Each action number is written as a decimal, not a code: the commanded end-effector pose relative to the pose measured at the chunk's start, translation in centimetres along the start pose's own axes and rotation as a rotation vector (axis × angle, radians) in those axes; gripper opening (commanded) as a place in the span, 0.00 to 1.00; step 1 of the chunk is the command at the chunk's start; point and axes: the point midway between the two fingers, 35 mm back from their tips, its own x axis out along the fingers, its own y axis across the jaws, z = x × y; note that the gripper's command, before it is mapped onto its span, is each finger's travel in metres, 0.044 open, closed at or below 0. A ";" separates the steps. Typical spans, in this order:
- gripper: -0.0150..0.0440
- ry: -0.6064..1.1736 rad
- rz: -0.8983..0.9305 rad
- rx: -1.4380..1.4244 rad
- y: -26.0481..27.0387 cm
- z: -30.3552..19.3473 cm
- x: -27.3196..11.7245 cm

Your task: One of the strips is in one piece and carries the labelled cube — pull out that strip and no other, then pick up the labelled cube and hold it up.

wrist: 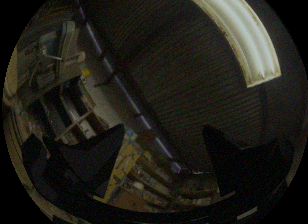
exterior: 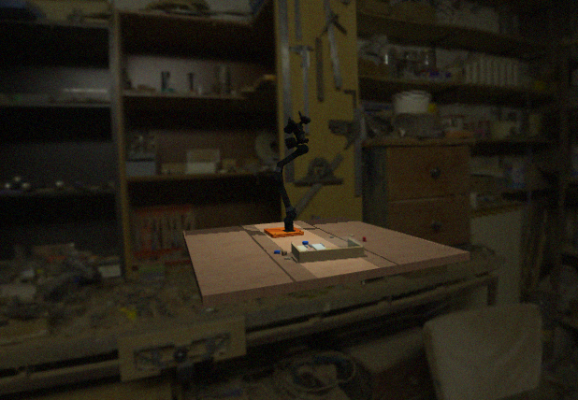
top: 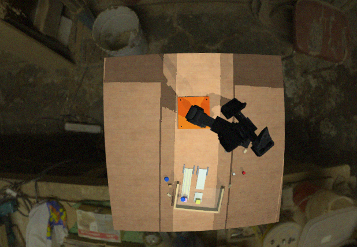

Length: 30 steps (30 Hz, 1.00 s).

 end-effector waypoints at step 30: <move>0.93 0.719 -1.332 -0.767 -19.4 2.9 -31.0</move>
